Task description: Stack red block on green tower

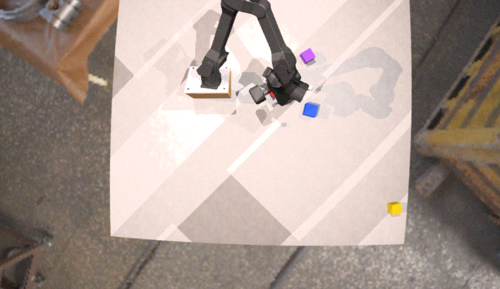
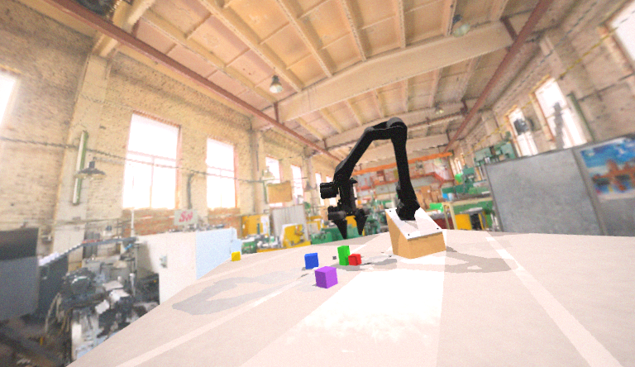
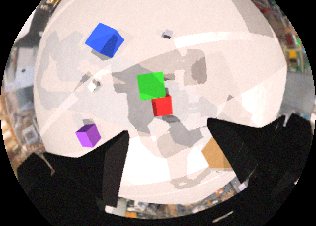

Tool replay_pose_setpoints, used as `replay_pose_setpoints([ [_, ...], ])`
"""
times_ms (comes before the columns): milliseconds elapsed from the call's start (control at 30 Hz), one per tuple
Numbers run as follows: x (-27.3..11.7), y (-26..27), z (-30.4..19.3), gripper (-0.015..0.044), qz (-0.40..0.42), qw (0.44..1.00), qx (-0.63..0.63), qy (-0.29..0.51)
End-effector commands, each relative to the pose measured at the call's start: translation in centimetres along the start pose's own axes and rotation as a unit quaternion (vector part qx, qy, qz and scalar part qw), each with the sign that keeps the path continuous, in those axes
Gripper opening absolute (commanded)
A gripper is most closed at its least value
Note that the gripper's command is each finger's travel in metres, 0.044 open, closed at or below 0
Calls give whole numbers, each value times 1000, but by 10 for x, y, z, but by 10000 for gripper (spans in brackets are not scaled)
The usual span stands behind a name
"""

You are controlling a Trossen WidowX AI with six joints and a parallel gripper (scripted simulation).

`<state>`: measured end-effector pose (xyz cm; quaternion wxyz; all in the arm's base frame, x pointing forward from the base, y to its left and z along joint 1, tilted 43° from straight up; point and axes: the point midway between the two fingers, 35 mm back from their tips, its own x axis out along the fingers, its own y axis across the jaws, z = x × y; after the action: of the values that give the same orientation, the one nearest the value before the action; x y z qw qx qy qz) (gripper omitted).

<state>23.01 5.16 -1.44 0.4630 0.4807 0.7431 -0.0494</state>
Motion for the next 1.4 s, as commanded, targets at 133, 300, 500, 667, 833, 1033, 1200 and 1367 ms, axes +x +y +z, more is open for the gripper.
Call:
replay_pose_setpoints([
  [133, 8, 1, -2, 440, -8, 1000, 2, 6],
  [300, 39, 3, -1, 440, -8, 1000, 2, 6],
  [500, 51, 2, -4, 440, -7, 1000, 2, 7],
  [667, 55, 3, -3, 440, -7, 1000, 2, 7],
  [833, 63, 3, -3, 440, -7, 1000, 2, 7],
  [1033, 73, 2, -3, 440, -7, 1000, 2, 7],
  [1200, 81, 2, -4, 440, -7, 1000, 2, 7],
  [1367, 89, 2, -5, 440, -7, 1000, 2, 8],
])
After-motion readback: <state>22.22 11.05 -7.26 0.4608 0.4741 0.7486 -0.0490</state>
